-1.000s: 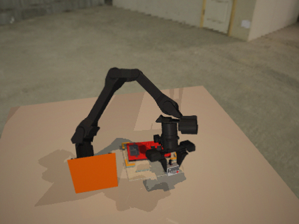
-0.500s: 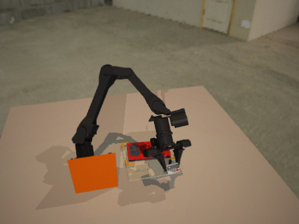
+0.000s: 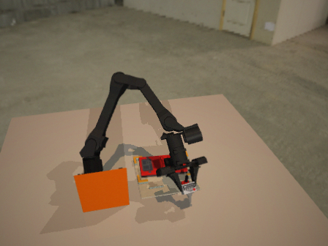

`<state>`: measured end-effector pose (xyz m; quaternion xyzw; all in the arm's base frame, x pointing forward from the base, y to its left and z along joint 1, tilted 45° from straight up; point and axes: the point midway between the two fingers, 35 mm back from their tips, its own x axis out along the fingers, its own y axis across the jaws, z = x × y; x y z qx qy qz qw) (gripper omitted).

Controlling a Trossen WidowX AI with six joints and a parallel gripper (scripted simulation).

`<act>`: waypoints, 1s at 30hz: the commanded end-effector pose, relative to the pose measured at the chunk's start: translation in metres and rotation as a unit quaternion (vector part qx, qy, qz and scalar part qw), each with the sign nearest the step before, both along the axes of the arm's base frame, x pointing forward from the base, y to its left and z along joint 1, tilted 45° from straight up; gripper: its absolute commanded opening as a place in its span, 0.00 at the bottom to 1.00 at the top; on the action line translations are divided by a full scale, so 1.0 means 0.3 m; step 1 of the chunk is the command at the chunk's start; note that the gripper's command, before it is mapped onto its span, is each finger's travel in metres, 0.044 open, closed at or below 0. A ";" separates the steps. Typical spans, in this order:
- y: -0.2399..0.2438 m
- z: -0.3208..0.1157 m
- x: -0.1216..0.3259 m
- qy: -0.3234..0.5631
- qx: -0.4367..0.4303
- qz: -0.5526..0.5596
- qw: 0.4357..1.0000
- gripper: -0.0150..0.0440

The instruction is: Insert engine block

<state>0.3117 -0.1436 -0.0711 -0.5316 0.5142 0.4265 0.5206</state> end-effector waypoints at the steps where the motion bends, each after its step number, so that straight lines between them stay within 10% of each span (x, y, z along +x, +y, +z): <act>1: 0.013 -0.026 -0.003 0.003 -0.006 -0.005 1.000 0.25; 30: 0.154 -0.170 0.023 0.003 -0.004 -0.005 1.000 0.25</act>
